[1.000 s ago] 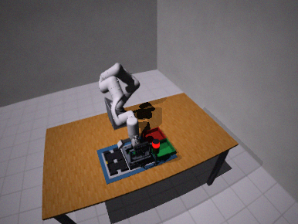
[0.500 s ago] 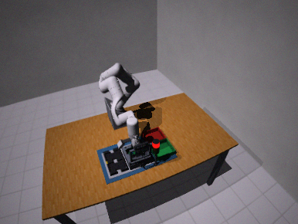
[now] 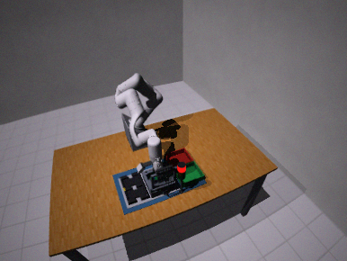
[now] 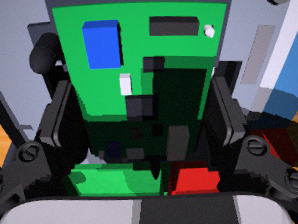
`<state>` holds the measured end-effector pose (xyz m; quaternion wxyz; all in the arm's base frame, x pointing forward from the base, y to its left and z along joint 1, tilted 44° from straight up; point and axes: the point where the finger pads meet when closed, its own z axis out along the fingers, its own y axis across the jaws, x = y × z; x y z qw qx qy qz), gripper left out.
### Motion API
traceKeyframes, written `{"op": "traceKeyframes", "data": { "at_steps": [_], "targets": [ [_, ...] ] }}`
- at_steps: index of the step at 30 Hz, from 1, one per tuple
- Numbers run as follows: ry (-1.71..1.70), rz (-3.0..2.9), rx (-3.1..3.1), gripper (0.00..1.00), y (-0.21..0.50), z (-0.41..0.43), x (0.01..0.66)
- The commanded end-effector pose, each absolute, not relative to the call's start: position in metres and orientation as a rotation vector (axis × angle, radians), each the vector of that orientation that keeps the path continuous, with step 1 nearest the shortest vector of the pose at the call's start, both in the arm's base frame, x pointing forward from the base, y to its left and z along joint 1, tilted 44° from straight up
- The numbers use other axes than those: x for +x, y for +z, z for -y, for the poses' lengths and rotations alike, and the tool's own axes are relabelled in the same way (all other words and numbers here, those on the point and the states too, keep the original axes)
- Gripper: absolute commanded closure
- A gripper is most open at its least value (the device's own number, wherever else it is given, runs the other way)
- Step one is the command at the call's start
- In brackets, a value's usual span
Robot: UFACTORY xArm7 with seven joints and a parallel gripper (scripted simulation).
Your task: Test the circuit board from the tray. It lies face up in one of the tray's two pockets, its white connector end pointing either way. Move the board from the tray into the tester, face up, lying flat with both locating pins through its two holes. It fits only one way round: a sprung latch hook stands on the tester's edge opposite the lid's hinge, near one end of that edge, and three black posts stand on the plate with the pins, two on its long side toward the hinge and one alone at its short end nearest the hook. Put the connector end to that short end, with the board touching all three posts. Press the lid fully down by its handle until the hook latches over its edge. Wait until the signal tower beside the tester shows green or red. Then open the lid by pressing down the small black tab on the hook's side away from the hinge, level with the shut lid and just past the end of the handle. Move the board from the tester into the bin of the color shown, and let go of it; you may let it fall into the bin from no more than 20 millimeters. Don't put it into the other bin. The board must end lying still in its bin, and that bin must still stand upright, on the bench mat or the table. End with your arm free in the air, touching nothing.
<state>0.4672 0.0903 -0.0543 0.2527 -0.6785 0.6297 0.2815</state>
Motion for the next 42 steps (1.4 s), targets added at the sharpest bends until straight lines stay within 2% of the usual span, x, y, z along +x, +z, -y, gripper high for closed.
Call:
{"op": "traceKeyframes", "data": {
  "at_steps": [1, 42],
  "targets": [
    [0.76, -1.714, -1.843, 0.21, -0.0525, -0.0879, 0.4688],
    [0.76, -1.714, -1.843, 0.21, -0.0464, -0.082, 0.4693]
  ]
}}
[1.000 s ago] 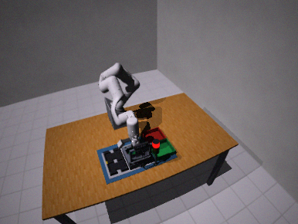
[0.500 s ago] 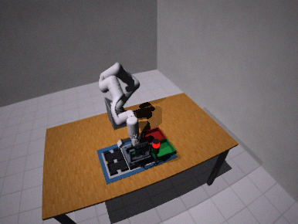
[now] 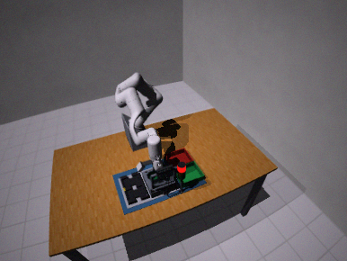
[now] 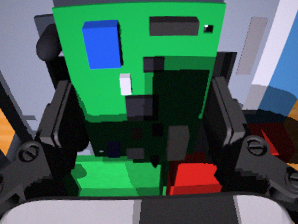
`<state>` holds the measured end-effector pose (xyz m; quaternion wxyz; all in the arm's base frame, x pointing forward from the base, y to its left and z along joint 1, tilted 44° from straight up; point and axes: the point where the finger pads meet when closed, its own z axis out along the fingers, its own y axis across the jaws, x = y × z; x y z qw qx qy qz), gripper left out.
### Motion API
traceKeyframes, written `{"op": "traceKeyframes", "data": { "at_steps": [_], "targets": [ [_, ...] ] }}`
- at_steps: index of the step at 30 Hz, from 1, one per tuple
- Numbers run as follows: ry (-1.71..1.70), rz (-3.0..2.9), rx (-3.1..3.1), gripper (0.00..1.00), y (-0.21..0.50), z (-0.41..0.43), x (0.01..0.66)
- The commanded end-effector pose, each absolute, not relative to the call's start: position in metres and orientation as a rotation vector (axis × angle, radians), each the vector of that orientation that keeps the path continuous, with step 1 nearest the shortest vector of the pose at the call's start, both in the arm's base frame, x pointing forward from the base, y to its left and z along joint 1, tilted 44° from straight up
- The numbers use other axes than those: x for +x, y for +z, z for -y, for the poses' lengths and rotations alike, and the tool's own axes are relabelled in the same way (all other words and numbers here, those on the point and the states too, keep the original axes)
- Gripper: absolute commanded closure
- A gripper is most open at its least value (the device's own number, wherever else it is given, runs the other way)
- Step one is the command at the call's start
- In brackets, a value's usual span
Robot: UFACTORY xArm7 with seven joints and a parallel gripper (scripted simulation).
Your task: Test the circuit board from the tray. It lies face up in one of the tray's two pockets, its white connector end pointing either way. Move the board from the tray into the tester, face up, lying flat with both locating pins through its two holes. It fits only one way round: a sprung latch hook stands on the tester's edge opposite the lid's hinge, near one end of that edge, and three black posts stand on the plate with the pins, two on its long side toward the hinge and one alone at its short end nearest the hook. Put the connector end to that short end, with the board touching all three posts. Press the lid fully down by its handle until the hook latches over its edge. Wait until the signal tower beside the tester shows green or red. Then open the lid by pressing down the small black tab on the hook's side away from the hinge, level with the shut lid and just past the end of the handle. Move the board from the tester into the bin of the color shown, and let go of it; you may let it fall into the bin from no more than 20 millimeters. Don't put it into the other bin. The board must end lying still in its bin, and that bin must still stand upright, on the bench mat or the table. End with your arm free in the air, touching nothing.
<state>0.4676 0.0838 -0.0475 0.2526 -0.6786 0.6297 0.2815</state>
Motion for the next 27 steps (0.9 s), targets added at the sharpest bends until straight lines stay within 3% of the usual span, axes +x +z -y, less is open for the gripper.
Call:
{"op": "traceKeyframes", "data": {
  "at_steps": [1, 27],
  "targets": [
    [0.76, -1.714, -1.843, 0.21, -0.0463, -0.082, 0.4693],
    [0.76, -1.714, -1.843, 0.21, -0.042, -0.0778, 0.4696]
  ]
}}
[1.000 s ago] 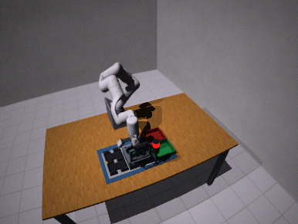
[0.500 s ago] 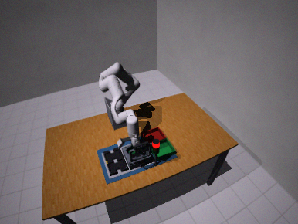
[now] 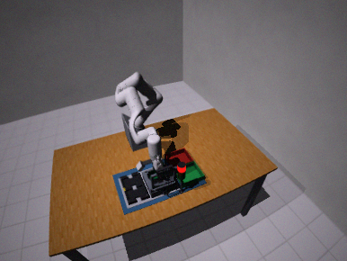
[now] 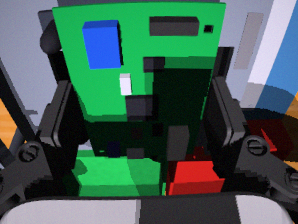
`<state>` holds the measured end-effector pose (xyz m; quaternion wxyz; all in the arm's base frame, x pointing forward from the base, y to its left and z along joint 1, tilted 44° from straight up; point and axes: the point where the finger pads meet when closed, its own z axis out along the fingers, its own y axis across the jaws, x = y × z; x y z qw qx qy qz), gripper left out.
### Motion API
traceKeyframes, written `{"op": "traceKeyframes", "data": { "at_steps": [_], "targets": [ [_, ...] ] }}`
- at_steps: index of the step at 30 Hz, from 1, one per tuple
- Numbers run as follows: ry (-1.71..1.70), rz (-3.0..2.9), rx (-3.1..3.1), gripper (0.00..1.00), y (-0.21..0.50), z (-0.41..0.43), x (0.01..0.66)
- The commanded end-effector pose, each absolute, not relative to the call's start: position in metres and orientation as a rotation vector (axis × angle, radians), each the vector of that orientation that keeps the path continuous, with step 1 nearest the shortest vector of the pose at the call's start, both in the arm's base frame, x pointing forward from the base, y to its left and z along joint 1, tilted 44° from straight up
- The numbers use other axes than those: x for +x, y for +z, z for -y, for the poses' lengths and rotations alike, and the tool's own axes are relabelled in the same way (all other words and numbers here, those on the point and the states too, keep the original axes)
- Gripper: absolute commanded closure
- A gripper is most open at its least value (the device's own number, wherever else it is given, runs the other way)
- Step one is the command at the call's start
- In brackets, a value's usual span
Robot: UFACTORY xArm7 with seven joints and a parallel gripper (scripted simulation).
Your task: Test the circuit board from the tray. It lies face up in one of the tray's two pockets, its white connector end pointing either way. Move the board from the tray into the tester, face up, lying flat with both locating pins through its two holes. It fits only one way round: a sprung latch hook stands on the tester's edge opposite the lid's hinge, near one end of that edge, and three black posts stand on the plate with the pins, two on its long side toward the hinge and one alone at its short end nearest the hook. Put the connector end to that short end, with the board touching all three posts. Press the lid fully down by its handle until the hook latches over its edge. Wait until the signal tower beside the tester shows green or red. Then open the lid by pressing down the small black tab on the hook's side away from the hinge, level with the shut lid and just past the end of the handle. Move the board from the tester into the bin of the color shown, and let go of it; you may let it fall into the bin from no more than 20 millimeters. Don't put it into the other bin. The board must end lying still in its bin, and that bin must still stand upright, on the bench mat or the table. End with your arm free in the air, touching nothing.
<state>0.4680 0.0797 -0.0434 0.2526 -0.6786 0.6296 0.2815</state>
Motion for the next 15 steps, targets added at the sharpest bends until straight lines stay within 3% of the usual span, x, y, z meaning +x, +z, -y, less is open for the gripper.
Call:
{"op": "traceKeyframes", "data": {
  "at_steps": [1, 15],
  "targets": [
    [0.76, -1.714, -1.843, 0.21, -0.0419, -0.0777, 0.4696],
    [0.76, -1.714, -1.843, 0.21, -0.0394, -0.0752, 0.4698]
  ]
}}
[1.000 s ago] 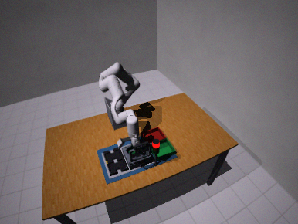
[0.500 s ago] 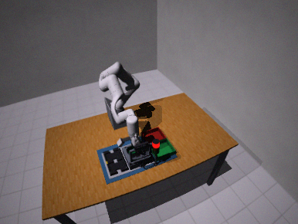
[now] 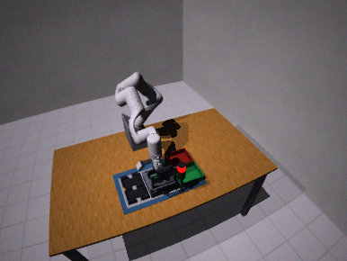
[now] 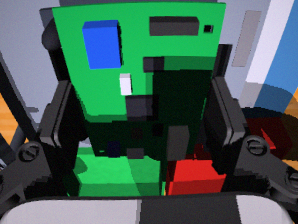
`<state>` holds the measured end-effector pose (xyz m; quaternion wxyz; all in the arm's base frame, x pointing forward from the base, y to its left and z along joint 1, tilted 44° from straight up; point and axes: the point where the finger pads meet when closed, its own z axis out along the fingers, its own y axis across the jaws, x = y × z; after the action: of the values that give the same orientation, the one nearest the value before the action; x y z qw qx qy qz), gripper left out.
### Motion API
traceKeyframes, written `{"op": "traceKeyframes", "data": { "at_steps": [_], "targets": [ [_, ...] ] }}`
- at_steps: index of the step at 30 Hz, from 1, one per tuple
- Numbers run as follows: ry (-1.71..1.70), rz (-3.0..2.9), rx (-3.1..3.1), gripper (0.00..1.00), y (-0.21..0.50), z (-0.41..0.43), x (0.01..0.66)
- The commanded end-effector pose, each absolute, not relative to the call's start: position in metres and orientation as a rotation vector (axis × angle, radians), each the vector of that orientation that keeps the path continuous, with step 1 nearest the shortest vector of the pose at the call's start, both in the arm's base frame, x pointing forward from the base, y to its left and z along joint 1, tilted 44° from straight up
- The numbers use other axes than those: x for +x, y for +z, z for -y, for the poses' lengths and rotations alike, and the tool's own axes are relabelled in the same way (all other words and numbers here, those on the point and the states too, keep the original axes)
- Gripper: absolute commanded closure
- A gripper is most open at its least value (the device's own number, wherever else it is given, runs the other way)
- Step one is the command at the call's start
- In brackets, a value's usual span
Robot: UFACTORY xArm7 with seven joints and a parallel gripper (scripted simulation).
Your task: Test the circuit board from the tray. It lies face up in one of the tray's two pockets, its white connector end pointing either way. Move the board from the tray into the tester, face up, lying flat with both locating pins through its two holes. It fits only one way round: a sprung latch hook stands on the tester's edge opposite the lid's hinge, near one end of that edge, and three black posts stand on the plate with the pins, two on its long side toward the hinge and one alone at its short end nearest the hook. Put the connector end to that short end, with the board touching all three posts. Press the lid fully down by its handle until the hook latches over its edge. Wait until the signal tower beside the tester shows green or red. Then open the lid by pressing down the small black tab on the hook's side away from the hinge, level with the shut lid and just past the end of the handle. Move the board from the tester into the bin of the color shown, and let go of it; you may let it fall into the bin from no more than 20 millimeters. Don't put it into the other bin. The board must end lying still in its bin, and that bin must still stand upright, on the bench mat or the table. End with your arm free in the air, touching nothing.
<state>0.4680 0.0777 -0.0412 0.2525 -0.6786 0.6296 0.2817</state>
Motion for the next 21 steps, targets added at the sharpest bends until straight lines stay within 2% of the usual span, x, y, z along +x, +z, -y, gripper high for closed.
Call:
{"op": "traceKeyframes", "data": {
  "at_steps": [1, 21],
  "targets": [
    [0.76, -1.714, -1.843, 0.21, -0.039, -0.075, 0.47],
    [0.76, -1.714, -1.843, 0.21, -0.013, -0.05, 0.472]
  ]
}}
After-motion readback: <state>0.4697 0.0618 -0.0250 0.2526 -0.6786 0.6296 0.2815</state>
